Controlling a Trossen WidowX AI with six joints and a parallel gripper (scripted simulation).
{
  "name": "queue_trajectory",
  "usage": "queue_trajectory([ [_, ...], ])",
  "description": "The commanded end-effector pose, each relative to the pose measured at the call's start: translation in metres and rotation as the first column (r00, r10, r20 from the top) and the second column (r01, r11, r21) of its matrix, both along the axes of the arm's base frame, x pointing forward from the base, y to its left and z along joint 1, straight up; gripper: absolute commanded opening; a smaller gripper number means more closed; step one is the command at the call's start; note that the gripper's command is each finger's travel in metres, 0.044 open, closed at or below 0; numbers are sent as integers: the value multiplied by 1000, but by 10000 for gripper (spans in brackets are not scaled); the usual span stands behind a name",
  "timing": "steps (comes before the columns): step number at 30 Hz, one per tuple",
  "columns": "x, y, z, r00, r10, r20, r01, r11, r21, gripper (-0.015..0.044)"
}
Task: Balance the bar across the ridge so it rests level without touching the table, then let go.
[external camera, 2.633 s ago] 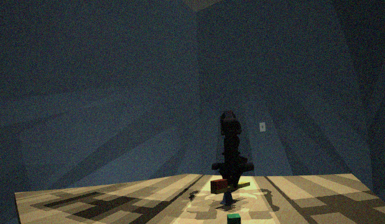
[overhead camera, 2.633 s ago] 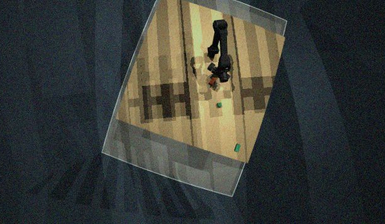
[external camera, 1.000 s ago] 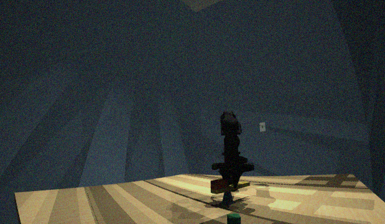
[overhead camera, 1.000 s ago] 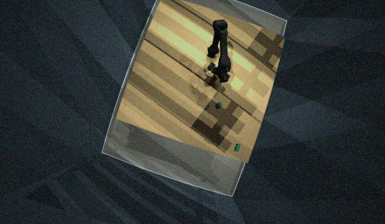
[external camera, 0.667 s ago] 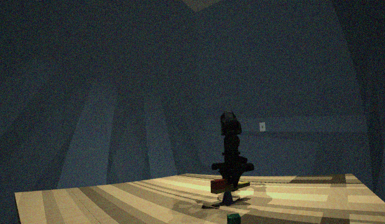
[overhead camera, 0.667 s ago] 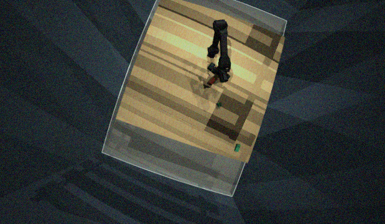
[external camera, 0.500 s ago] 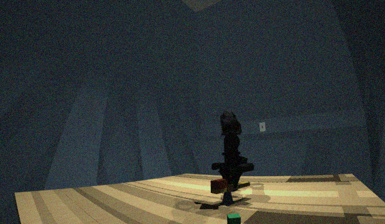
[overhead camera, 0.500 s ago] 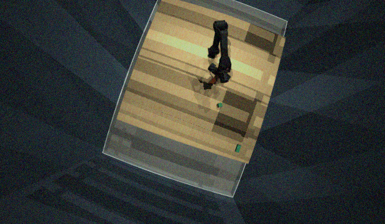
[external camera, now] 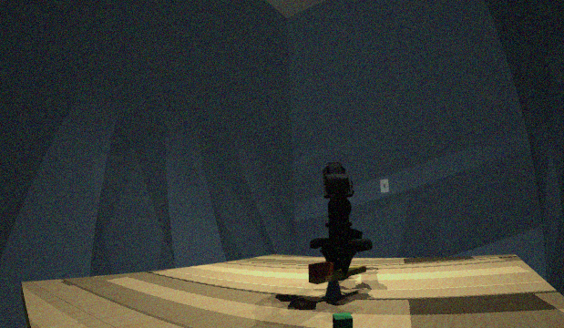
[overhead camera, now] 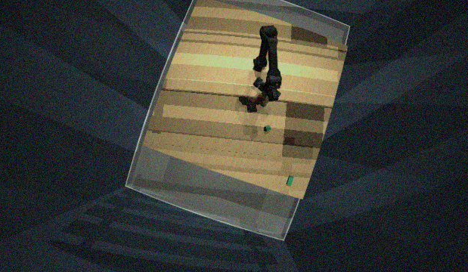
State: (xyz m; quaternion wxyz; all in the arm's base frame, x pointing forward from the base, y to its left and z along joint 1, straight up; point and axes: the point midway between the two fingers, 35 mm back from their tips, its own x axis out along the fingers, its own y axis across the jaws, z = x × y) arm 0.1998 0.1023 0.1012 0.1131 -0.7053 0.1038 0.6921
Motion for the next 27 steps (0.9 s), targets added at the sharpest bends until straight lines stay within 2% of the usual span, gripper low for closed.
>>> queue_trajectory([
  [1, 0, 0, 0, 1000, 0, 0, 0, 1000, 0, 0],
  [22, 0, 0, 0, 1000, 0, 0, 0, 1000, 0, 0],
  [27, 0, 0, 0, 1000, 0, 0, 0, 1000, 0, 131],
])
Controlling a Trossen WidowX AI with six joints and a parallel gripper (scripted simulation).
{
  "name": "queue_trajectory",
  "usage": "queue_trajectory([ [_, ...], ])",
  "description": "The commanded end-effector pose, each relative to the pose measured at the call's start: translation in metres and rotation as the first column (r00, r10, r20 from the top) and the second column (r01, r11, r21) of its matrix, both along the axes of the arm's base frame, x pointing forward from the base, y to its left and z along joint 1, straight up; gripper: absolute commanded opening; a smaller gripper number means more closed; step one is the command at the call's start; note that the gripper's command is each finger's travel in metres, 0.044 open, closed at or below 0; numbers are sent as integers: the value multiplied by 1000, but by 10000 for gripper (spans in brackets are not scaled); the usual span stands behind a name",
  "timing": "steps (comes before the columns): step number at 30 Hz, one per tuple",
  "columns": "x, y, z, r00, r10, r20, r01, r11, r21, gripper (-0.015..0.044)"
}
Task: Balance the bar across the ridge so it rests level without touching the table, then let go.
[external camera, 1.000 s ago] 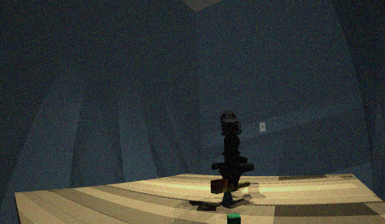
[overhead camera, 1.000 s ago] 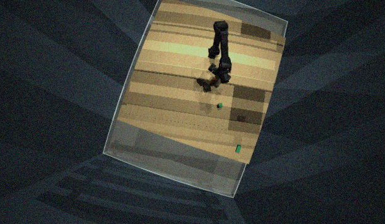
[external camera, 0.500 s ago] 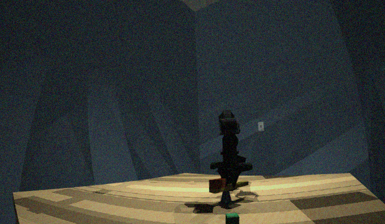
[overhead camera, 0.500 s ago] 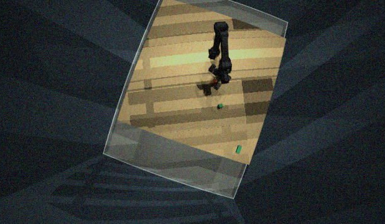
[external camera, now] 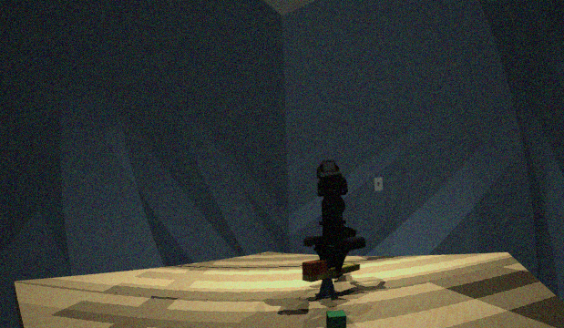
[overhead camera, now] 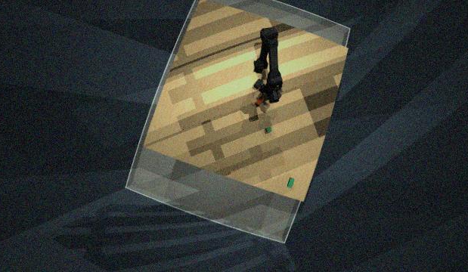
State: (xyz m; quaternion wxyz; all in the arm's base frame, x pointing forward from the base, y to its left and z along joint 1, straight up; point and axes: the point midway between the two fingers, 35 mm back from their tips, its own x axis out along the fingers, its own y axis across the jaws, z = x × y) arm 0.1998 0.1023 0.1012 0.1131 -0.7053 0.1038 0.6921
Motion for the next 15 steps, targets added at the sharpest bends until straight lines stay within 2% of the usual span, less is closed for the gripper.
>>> queue_trajectory([
  [1, 0, 0, 0, 1000, 0, 0, 0, 1000, 0, 157],
  [15, 0, 0, 0, 1000, 0, 0, 0, 1000, 0, 167],
])
